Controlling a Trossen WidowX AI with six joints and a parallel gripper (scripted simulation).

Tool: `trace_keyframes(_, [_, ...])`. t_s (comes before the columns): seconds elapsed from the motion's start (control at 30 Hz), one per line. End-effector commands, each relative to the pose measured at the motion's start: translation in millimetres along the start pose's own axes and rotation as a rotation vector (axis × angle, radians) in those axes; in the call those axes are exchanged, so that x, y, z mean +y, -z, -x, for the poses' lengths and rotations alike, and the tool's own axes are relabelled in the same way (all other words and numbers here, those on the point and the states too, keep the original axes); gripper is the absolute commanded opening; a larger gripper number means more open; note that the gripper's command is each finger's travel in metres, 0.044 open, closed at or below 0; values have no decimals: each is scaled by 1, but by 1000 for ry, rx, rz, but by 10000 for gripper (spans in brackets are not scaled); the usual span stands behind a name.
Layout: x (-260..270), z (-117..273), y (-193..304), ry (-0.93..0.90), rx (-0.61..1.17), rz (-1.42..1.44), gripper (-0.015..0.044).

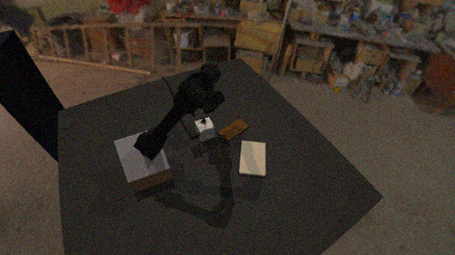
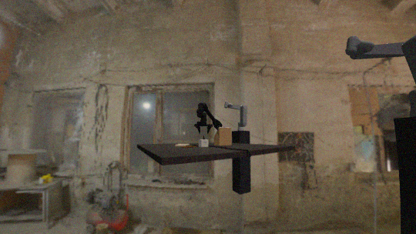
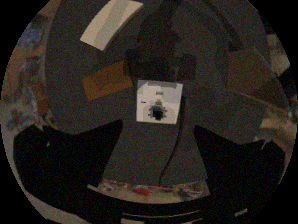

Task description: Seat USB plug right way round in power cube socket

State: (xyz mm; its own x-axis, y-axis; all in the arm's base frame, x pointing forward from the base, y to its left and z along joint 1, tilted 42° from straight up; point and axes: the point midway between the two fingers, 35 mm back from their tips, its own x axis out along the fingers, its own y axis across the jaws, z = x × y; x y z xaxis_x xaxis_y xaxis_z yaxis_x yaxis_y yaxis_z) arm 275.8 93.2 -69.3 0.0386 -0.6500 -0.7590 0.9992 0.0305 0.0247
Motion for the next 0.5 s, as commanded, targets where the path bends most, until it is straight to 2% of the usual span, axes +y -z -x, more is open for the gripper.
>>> trace_keyframes(0.0, [0, -4, 0, -2, -3, -4, 440])
trace_keyframes(0.47, [0, -18, 0, -2, -4, -4, 440])
